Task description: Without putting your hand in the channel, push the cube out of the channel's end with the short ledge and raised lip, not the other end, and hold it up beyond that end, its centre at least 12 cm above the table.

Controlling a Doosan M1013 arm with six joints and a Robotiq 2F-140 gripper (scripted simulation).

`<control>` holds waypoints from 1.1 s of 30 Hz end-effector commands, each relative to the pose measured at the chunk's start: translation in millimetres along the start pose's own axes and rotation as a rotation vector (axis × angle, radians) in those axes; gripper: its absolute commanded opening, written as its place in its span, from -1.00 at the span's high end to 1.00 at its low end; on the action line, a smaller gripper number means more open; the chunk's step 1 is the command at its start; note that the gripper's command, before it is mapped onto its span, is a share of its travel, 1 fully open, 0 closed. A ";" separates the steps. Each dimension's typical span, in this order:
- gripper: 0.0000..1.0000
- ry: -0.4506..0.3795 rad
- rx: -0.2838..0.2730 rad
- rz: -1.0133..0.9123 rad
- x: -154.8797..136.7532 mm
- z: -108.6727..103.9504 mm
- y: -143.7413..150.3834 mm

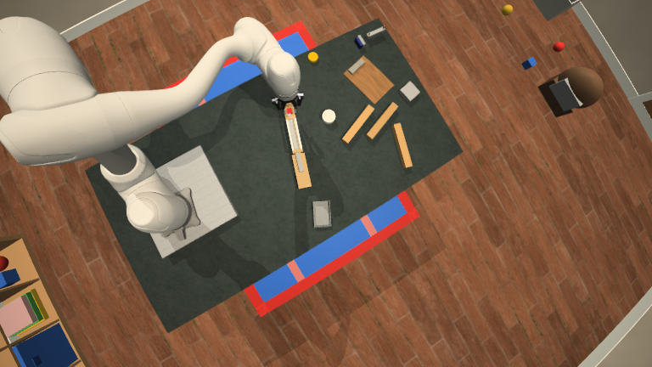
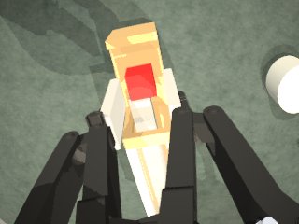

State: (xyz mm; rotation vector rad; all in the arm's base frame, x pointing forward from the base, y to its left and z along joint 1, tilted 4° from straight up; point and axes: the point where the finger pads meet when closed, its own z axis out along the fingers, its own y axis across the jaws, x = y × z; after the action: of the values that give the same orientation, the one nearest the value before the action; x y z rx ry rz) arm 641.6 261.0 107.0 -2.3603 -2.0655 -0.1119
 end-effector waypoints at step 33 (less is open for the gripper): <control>0.49 -0.001 0.002 0.007 0.4 18.1 -1.1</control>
State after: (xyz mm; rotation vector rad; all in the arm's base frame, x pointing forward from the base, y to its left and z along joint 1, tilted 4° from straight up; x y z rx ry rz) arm 642.5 261.7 92.0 -2.3608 -2.0658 -0.1117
